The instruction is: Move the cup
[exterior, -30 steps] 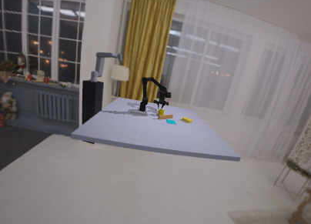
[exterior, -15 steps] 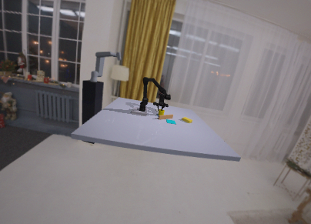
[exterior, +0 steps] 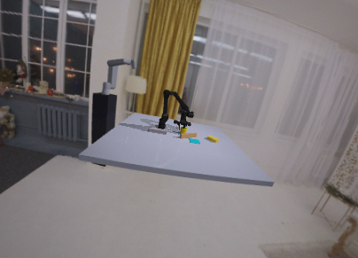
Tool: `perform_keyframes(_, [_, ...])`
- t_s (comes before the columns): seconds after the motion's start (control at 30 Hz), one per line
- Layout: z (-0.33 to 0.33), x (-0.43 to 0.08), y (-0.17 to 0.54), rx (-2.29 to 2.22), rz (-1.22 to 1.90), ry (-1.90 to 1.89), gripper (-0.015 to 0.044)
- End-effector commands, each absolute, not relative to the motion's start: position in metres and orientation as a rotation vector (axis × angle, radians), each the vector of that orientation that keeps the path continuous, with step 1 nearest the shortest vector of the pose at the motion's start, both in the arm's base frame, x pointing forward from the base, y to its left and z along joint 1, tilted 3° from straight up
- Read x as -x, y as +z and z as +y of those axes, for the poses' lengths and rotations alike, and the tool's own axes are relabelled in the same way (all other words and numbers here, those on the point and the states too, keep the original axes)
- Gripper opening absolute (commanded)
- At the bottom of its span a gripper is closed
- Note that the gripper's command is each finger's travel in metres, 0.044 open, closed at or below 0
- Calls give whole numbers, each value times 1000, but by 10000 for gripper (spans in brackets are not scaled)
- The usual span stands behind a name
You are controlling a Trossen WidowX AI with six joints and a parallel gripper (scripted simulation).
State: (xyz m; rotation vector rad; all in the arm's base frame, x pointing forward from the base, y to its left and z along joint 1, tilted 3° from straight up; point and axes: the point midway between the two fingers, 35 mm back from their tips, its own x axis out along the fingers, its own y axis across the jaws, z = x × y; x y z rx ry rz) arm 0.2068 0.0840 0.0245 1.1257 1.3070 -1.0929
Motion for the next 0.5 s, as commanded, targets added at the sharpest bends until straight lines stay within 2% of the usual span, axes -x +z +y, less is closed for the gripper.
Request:
perform_keyframes(0.0, [84, -205, 20, -1123, 1314, -1106, 167])
perform_keyframes(0.2, [84, -205, 20, -1123, 1314, -1106, 167])
perform_keyframes(0.47, [84, -206, 22, -1122, 1310, -1098, 113])
